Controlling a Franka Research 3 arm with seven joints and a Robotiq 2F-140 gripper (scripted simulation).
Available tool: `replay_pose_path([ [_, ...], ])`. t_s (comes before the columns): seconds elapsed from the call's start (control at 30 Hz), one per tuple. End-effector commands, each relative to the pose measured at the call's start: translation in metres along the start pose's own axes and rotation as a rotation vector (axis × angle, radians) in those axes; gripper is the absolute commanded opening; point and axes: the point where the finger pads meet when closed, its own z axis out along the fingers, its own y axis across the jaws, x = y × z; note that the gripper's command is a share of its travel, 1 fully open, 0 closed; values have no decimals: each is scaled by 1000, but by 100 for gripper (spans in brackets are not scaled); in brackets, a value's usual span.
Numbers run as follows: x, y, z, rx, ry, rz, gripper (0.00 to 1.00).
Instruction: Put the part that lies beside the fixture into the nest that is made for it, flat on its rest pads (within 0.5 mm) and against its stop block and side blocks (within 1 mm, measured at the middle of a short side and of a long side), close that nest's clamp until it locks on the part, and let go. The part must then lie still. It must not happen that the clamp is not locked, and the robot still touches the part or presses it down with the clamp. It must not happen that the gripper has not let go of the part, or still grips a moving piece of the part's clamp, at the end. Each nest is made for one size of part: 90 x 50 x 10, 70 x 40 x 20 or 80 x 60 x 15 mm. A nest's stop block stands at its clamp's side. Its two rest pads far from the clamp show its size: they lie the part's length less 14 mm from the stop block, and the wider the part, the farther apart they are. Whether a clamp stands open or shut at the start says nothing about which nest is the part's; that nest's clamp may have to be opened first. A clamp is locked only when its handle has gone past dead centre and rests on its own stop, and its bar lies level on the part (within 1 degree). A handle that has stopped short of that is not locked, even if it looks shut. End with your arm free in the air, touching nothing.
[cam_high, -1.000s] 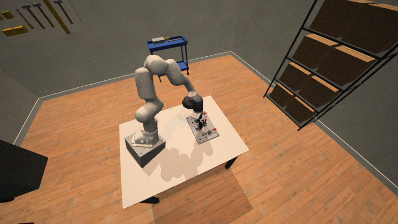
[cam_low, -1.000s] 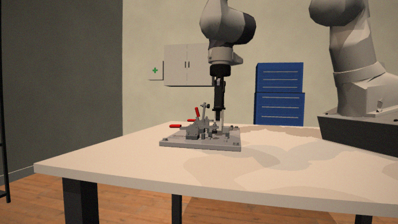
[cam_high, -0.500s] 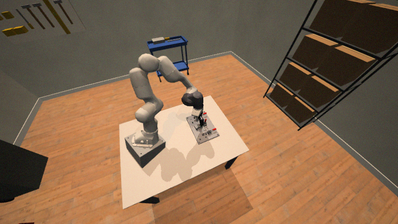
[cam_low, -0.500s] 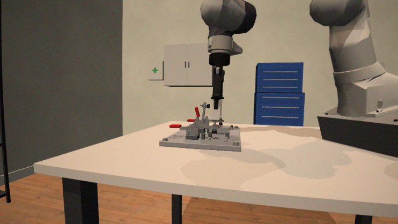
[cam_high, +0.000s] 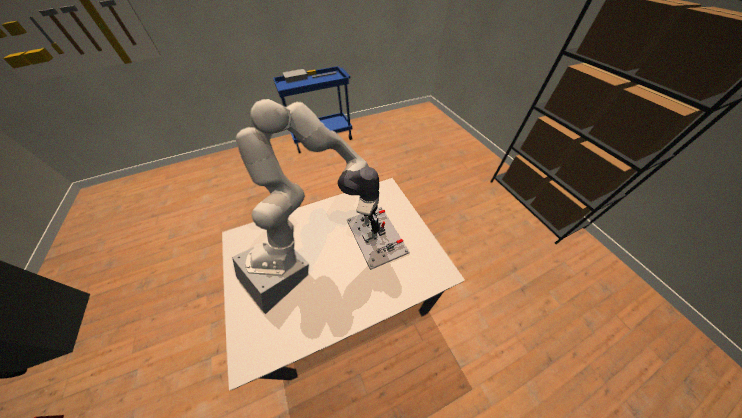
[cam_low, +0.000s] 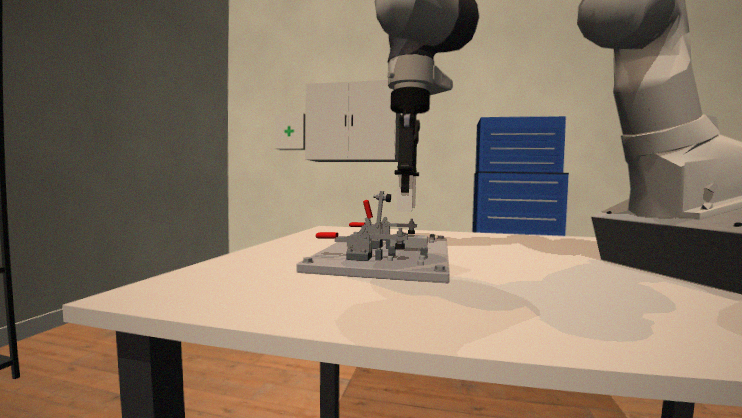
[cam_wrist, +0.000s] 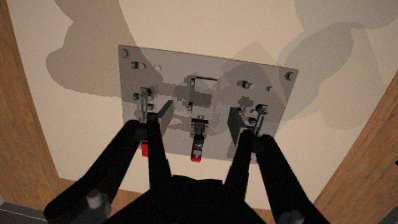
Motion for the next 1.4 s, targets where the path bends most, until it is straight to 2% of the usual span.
replay_pose_path([
  [0.0,4,1,1,-7,11,14,58],
  [0.27,4,1,1,-7,11,14,58],
  [0.3,4,1,1,-7,11,14,0],
  [1.37,4,1,1,-7,11,14,0],
])
